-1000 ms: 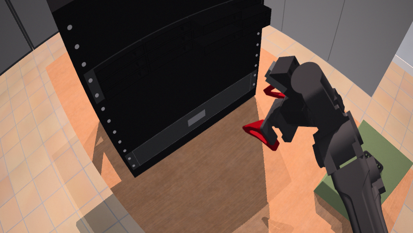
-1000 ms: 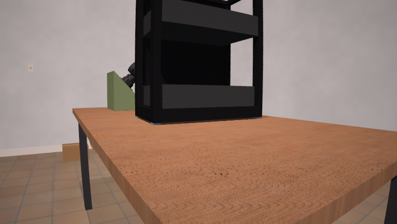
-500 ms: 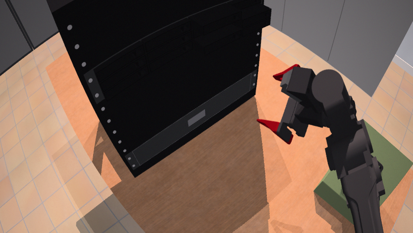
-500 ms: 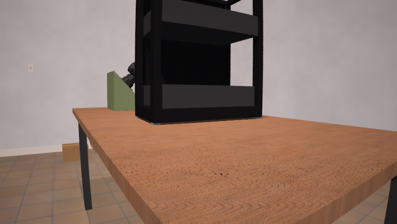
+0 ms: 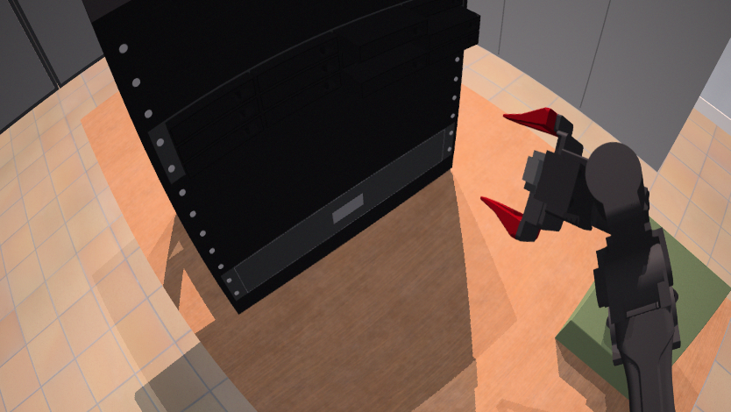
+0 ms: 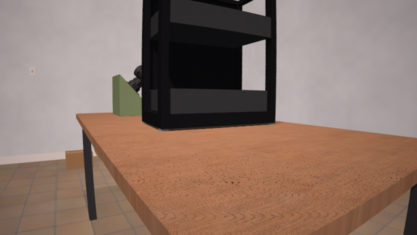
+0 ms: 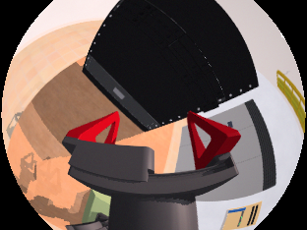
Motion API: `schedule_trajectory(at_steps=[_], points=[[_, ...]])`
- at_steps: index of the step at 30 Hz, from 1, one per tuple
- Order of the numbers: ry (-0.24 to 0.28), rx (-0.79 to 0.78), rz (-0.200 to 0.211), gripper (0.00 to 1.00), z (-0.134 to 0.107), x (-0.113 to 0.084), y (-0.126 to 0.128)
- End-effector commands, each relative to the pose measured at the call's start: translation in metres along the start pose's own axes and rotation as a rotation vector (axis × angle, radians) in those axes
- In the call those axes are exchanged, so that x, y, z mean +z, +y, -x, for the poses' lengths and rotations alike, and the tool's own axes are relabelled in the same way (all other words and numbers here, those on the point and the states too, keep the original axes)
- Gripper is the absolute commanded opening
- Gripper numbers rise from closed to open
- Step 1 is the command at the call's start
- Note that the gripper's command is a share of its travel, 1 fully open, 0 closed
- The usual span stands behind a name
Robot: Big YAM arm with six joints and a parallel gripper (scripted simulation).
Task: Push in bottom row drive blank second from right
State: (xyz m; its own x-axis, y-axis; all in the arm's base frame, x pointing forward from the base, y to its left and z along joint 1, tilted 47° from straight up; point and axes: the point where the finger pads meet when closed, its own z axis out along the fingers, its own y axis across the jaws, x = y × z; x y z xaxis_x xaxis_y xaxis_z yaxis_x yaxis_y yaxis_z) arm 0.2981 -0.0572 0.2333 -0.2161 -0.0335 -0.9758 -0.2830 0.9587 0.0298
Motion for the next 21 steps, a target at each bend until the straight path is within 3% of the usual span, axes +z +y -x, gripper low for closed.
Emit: schedule_trajectory(at_steps=[1,15,17,21], points=[[-0.026,-0.107,-0.031,1.00,0.006,-0.006,-0.005],[-0.057,-0.419,-0.195,1.00,0.000,-0.028,-0.027],[-0.057,-0.419,-0.195,1.00,0.000,-0.028,-0.027],[-0.057,-0.490,-0.235,1.00,-0.002,-0.034,-0.032]])
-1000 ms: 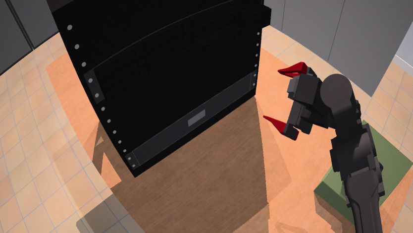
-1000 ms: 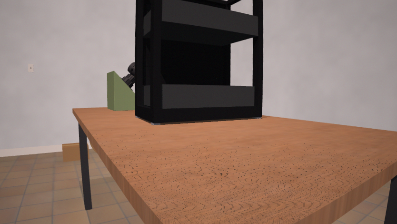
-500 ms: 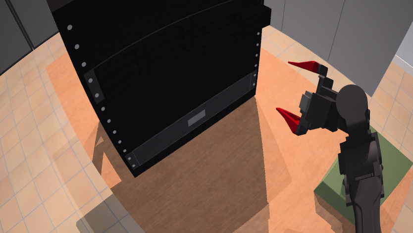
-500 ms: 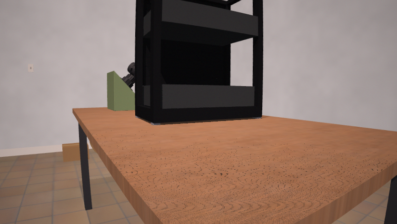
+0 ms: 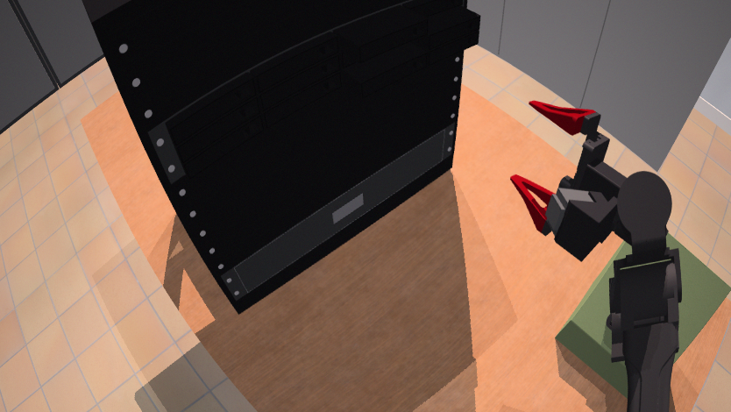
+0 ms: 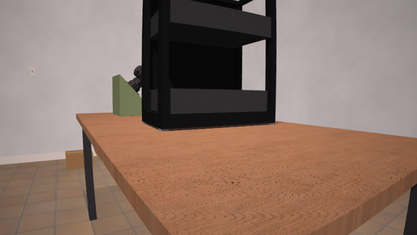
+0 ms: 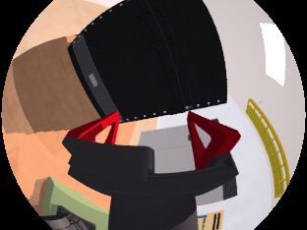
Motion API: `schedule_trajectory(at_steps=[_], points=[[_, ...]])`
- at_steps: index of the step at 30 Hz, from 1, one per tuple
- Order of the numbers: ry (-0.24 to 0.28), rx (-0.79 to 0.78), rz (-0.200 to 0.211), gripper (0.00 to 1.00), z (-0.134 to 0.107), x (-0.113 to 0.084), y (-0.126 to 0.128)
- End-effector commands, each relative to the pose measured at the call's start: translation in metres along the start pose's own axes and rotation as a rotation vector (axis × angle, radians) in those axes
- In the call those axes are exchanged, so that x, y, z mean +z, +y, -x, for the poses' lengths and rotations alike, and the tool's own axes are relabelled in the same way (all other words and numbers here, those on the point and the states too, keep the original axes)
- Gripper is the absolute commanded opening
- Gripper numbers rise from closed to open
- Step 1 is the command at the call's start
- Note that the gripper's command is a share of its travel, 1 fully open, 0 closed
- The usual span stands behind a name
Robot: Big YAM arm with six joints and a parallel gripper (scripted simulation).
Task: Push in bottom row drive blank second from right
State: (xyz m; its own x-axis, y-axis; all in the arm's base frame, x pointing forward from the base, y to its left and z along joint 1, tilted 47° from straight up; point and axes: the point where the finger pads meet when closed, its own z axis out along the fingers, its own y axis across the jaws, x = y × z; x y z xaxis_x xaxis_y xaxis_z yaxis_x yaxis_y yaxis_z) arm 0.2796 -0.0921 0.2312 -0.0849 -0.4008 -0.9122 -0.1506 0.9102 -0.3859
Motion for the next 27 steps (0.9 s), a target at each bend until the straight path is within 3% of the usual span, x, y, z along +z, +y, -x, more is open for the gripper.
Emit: schedule_trajectory(at_steps=[1,11,27], points=[[-0.014,-0.110,-0.046,1.00,0.003,-0.007,-0.008],[-0.006,-0.246,-0.116,1.00,-0.002,-0.016,-0.016],[0.007,-0.345,-0.167,1.00,-0.007,-0.023,-0.021]])
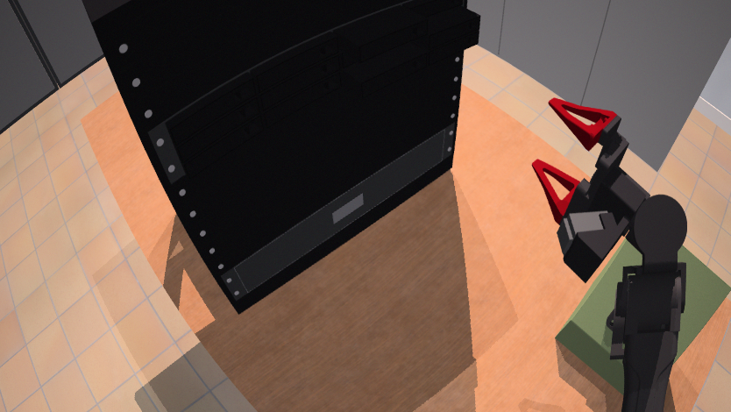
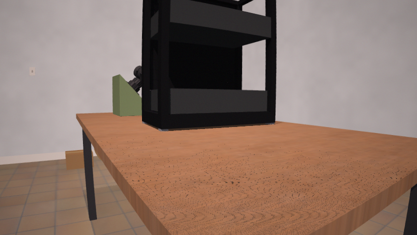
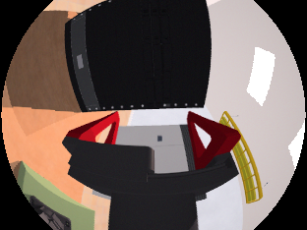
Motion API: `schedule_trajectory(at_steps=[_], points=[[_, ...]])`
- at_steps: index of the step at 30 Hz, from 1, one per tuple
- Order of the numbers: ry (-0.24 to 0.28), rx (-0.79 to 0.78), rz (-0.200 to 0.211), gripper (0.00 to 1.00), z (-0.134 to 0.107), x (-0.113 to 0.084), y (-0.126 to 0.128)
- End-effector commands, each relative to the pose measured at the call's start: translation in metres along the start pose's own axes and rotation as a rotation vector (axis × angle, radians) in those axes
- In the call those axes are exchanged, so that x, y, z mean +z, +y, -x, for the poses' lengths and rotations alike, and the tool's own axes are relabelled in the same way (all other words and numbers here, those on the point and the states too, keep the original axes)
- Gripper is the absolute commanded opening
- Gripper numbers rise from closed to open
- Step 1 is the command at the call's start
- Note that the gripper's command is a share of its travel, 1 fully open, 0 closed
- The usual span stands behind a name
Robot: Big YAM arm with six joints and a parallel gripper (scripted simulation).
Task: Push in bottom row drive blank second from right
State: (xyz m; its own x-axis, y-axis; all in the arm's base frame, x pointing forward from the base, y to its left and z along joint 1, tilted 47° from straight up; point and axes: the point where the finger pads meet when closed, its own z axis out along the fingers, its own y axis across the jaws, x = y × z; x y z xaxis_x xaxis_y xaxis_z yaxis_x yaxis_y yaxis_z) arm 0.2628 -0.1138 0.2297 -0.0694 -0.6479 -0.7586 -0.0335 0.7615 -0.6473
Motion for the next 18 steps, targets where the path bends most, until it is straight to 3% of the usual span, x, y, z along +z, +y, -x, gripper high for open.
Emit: schedule_trajectory(at_steps=[1,18], points=[[-0.005,-0.058,-0.031,1.00,0.0037,-0.0037,-0.0073],[-0.004,-0.076,-0.040,1.00,0.0043,-0.0046,-0.0093]])
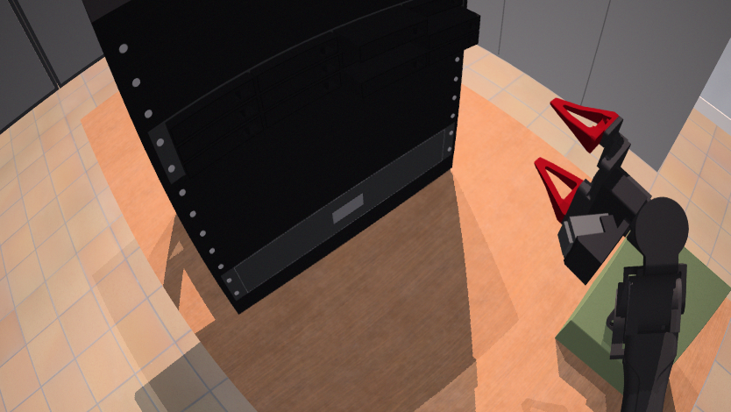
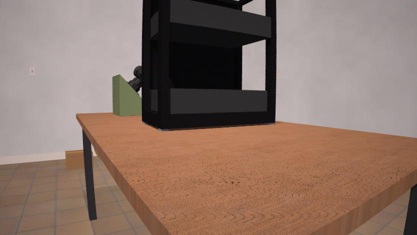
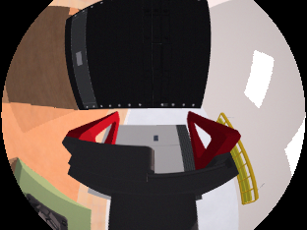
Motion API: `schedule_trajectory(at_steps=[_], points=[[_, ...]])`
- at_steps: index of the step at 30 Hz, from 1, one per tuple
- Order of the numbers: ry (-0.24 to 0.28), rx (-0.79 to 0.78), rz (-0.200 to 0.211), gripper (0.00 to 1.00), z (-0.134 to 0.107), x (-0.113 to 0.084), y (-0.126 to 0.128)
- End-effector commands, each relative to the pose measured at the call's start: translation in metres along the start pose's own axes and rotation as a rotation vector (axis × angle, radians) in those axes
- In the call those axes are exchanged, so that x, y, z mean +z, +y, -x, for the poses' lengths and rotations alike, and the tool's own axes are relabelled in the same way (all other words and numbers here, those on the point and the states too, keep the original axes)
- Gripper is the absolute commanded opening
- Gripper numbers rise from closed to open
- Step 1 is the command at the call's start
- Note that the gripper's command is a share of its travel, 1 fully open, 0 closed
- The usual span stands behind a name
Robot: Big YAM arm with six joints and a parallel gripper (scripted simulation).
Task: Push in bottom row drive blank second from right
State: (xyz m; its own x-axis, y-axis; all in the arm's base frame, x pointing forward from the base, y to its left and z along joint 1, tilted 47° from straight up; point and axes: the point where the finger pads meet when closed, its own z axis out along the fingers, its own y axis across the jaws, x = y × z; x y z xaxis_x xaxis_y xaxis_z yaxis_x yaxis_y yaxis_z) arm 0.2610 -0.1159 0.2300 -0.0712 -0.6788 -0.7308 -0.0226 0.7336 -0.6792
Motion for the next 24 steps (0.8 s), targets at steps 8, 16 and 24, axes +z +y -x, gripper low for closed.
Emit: schedule_trajectory(at_steps=[8,16,24], points=[[-0.007,-0.034,-0.026,1.00,0.0051,-0.0027,-0.0078],[-0.007,-0.034,-0.026,1.00,0.0051,-0.0027,-0.0078],[-0.014,-0.030,-0.011,1.00,0.0055,0.0021,-0.0052]])
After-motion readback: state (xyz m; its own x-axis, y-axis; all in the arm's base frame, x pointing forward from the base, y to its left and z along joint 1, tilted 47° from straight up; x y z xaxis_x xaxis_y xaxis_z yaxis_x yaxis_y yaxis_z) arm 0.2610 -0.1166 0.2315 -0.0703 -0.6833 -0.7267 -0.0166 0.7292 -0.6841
